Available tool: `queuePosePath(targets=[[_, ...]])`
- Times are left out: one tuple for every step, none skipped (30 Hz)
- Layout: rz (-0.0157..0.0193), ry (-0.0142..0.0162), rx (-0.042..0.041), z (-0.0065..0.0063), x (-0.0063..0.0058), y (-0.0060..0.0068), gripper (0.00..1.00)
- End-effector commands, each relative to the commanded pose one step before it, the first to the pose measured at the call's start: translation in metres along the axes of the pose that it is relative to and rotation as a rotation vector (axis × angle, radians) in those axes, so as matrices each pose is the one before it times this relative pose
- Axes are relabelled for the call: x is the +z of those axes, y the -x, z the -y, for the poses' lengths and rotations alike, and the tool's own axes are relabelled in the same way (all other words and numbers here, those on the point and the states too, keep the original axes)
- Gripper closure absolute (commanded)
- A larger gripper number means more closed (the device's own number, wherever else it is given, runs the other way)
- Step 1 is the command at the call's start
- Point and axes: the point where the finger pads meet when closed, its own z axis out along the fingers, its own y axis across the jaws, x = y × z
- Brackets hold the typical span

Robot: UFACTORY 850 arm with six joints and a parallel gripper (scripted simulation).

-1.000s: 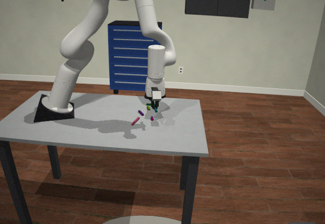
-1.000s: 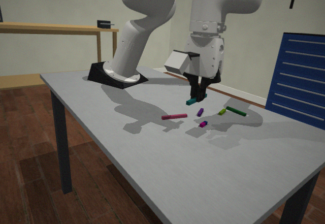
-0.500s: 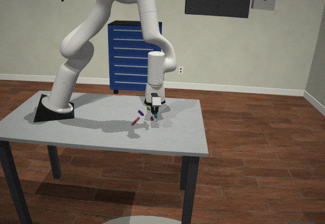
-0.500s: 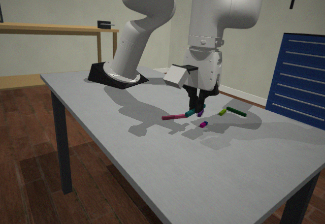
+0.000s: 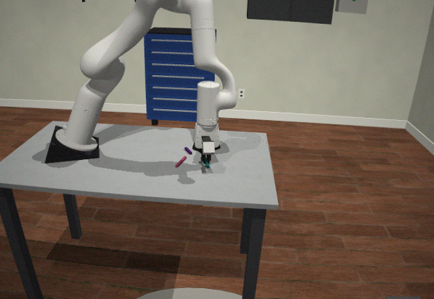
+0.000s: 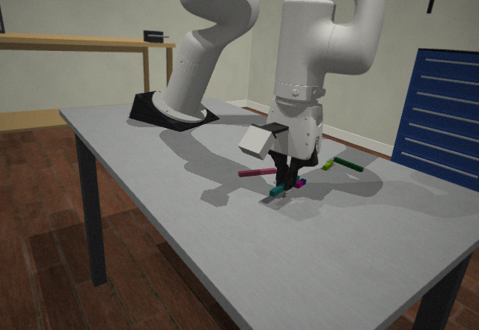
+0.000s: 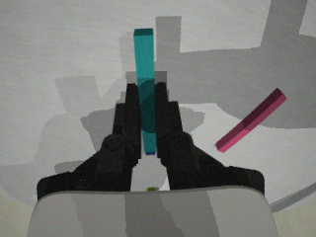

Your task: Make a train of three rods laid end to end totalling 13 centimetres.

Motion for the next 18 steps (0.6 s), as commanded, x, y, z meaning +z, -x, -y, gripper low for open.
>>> queuePosePath(targets=[[0.00014,-0.00441,-0.00040,0.00089,0.00512,-0.00040,0.96],[-0.00001,0.00001,0.00000,-0.00001,0.00068,-0.00001,0.96],[-0.00001,0.00001,0.00000,-0.00001,0.00044,-0.00001,0.96],[0.00000,0.00001,0.00000,0.00000,0.00024,0.00000,0.96],[0.00000,0.00000,0.00000,0.00000,0.00009,0.00000,0.96],[0.00000,0.00000,0.00000,0.00000,0.00001,0.00000,0.96],[0.00000,0.00000,0.00000,0.00000,0.00000,0.00000,0.96],[0.00000,0.00000,0.00000,0.00000,0.00000,0.00000,0.96],[0.00000,0.00000,0.00000,0.00000,0.00000,0.00000,0.96],[0.00000,0.00000,0.00000,0.00000,0.00000,0.00000,0.96],[0.00000,0.00000,0.00000,0.00000,0.00000,0.00000,0.96],[0.00000,0.00000,0.00000,0.00000,0.00000,0.00000,0.96],[0.00000,0.00000,0.00000,0.00000,0.00000,0.00000,0.96],[0.00000,0.00000,0.00000,0.00000,0.00000,0.00000,0.96],[0.00000,0.00000,0.00000,0.00000,0.00000,0.00000,0.96],[0.00000,0.00000,0.00000,0.00000,0.00000,0.00000,0.96],[0.00000,0.00000,0.00000,0.00000,0.00000,0.00000,0.96],[0.00000,0.00000,0.00000,0.00000,0.00000,0.00000,0.96]])
